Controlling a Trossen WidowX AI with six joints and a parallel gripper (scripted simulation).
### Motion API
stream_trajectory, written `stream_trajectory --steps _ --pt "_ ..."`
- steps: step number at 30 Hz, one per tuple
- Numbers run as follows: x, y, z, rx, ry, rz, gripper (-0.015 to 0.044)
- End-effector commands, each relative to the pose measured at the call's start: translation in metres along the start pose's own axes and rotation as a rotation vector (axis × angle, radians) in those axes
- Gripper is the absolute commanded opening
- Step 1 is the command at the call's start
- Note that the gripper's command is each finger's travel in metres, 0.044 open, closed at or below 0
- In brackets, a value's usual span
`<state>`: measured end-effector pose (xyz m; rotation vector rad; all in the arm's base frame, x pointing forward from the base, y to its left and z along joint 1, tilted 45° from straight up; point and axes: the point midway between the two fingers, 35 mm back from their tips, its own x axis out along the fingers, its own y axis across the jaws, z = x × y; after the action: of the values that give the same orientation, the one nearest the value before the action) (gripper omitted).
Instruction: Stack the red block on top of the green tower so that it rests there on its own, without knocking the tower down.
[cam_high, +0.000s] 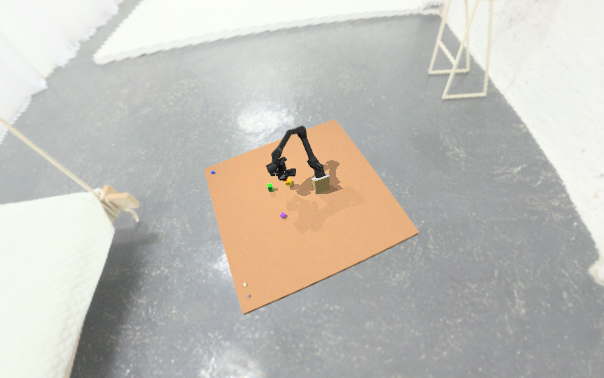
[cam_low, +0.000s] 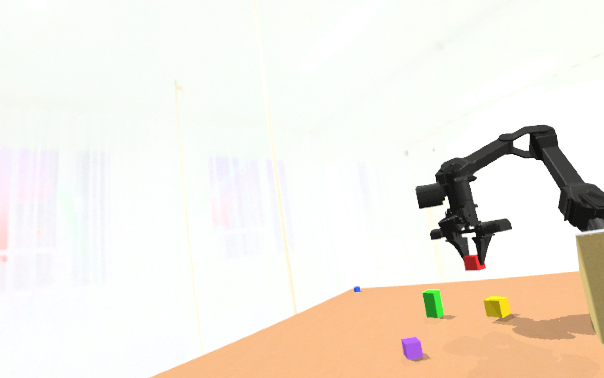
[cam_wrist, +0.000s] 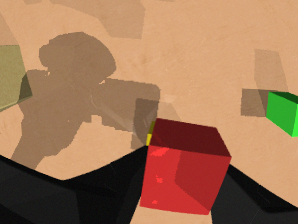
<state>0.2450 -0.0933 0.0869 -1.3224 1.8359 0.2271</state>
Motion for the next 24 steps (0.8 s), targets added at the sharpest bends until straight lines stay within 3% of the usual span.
stream_trajectory --steps 1,24 --pt "-0.002 -0.013 0.003 -0.004 0.000 0.004 0.0000" --pt "-0.004 -0.100 0.015 0.001 -0.002 0.000 0.0000"
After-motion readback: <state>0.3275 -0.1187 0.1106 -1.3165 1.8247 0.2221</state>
